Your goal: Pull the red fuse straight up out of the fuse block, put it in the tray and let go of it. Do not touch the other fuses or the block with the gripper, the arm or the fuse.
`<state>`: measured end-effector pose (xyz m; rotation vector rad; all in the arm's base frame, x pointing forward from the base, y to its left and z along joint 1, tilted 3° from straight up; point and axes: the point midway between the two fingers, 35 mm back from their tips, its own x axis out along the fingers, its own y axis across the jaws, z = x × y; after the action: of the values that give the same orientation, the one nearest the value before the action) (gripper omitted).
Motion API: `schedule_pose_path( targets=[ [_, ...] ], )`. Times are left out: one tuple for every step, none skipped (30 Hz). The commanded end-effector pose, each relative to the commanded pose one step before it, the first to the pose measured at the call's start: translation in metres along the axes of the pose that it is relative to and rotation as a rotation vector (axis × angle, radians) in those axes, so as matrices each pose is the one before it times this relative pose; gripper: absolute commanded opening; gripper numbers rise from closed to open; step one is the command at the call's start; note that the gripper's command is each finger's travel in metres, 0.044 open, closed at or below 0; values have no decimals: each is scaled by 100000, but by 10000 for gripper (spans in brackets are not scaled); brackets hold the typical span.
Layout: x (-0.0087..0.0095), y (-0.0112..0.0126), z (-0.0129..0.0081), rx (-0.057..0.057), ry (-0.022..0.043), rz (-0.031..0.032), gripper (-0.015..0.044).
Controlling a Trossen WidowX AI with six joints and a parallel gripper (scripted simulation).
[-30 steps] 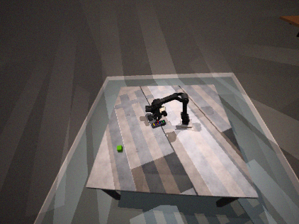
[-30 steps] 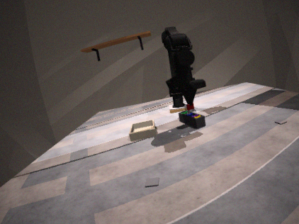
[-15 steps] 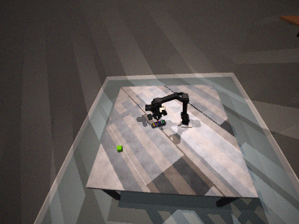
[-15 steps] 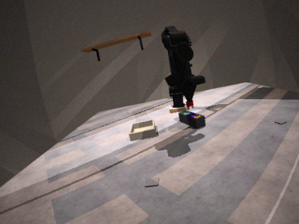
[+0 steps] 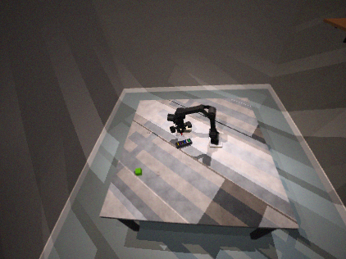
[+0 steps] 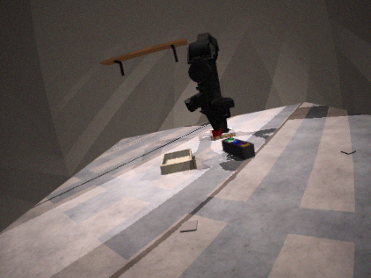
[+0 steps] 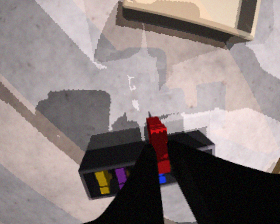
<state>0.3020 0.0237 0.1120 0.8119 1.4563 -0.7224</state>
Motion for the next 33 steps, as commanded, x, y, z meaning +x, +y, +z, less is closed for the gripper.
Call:
schedule_pose_path(
  targets=[
    [-290, -618, 2441, -363, -950, 430, 0],
    [-2, -212, 516, 0, -47, -25, 0],
    [-1, -222, 514, 0, -45, -25, 0],
    [0, -232, 512, 0, -43, -26, 0],
    [0, -243, 509, 0, -41, -26, 0],
    [1, -253, 506, 0, -39, -26, 0],
    [2, -263, 503, 0, -37, -26, 0],
    [2, -273, 500, 0, -35, -26, 0],
    [3, -284, 497, 0, -33, -26, 0],
    [4, -294, 493, 0, -31, -26, 0],
    [4, -304, 489, 0, -29, -26, 0],
    [5, -314, 485, 0, -27, -26, 0],
    [6, -324, 481, 0, -25, -26, 0],
    [6, -334, 476, 0, -23, -25, 0],
    [7, -344, 472, 0, -22, -25, 0],
    [8, -353, 467, 0, -20, -24, 0],
    [8, -363, 462, 0, -18, -24, 0],
    [9, -373, 457, 0, -16, -23, 0],
    [10, -382, 451, 0, -14, -23, 0],
    [10, -392, 446, 0, -13, -22, 0],
    [11, -401, 440, 0, -11, -22, 0],
    [10, -337, 357, 0, -8, -17, 0],
    [6, -205, 212, 0, -4, -10, 0],
    [2, -69, 70, 0, -1, -3, 0],
    [0, 0, 0, 0, 0, 0, 0],
    [0, 0, 0, 0, 0, 0, 0],
    [0, 0, 0, 0, 0, 0, 0],
    [26, 1, 2, 0, 0, 0, 0],
    [79, 3, 5, 0, 0, 0, 0],
    [131, 5, 7, 0, 0, 1, 0],
    [162, 5, 8, 0, 0, 1, 0],
    [162, 5, 7, 0, 0, 1, 0],
    [162, 4, 7, 0, 0, 1, 0]
  ],
)
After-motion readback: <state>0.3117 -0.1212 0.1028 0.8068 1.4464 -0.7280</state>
